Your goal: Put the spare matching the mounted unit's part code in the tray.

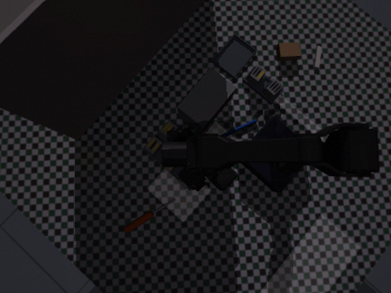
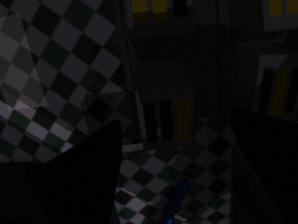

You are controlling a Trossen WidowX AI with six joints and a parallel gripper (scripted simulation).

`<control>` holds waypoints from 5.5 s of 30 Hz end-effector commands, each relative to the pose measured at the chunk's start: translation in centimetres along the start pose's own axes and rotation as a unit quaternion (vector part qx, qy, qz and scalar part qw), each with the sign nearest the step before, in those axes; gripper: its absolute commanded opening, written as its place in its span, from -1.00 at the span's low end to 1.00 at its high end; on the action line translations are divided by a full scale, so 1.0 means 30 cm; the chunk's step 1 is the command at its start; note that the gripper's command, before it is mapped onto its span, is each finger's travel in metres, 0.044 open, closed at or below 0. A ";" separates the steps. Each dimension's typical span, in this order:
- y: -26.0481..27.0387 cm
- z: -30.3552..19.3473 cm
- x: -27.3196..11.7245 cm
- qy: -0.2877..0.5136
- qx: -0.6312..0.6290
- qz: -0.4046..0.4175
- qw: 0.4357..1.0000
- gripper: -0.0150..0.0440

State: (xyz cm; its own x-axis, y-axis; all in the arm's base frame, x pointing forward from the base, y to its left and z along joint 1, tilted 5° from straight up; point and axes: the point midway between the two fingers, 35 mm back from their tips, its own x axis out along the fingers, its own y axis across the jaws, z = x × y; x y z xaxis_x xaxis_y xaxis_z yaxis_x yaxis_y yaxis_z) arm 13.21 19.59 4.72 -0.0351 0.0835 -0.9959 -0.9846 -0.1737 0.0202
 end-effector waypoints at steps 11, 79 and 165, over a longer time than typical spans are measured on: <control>0.004 -0.001 0.085 0.001 0.002 0.003 1.000 0.53; 0.011 -0.006 -0.089 0.001 0.002 0.002 1.000 -0.49; -0.586 -0.827 -0.373 0.004 0.039 -0.023 0.999 -0.49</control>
State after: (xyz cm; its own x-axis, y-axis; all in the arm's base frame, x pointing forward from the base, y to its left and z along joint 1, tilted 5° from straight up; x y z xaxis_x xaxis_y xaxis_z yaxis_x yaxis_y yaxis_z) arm 34.46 -0.43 13.48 0.0131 0.0967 -0.9952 -0.9961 -0.0851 -0.0214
